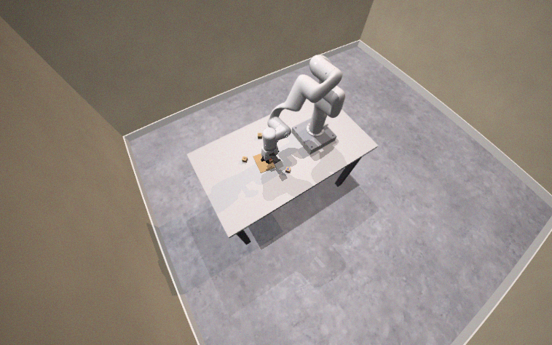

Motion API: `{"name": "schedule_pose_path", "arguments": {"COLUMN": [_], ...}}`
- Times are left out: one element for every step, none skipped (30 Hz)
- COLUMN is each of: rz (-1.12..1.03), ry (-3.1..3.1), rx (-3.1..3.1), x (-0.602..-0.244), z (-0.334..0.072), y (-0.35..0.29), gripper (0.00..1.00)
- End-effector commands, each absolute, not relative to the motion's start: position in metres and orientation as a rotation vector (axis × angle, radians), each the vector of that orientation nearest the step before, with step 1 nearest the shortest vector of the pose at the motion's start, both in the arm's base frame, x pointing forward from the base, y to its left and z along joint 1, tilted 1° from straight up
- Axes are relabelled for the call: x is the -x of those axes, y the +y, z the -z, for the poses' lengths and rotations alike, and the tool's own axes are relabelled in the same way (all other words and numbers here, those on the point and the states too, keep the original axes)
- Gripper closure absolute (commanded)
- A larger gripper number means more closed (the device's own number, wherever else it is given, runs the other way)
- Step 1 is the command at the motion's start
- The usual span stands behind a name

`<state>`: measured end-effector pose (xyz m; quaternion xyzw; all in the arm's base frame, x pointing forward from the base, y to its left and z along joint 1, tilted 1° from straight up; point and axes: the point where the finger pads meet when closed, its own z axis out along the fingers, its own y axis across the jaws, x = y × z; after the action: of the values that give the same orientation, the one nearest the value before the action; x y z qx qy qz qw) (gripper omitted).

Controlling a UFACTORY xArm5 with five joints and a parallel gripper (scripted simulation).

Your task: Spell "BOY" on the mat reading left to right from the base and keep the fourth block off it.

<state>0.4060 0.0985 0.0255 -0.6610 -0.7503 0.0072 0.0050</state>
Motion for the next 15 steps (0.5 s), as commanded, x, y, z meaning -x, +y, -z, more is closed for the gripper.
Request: {"name": "schedule_pose_path", "arguments": {"rz": [-0.016, -0.016, -0.016, -0.016, -0.016, -0.016, -0.016, -0.016, -0.016, -0.016, -0.016, -0.016, -0.016, -0.016, -0.016], "ry": [-2.352, -2.352, -2.352, -2.352, -2.352, -2.352, -2.352, -2.352, -2.352, -2.352, -2.352, -2.352, -2.352, -2.352, -2.352], "rx": [2.072, 2.072, 2.072, 2.072, 2.072, 2.072, 2.072, 2.072, 2.072, 2.072, 2.072, 2.072, 2.072, 2.072, 2.072], "x": [-0.408, -0.408, -0.408, -0.408, -0.408, -0.408, -0.408, -0.408, -0.408, -0.408, -0.408, -0.408, -0.408, -0.408, -0.408], "z": [-0.011, -0.006, -0.002, 0.003, 0.007, 0.011, 0.014, 0.017, 0.019, 0.021, 0.023, 0.024, 0.025, 0.026, 0.026], "y": [0.099, 0.099, 0.099, 0.099, 0.099, 0.100, 0.100, 0.100, 0.100, 0.100, 0.100, 0.100, 0.100, 0.100, 0.100], "gripper": [0.73, 0.73, 0.73, 0.73, 0.73, 0.73, 0.73, 0.73, 0.73, 0.73, 0.73, 0.73, 0.73, 0.73, 0.73]}}
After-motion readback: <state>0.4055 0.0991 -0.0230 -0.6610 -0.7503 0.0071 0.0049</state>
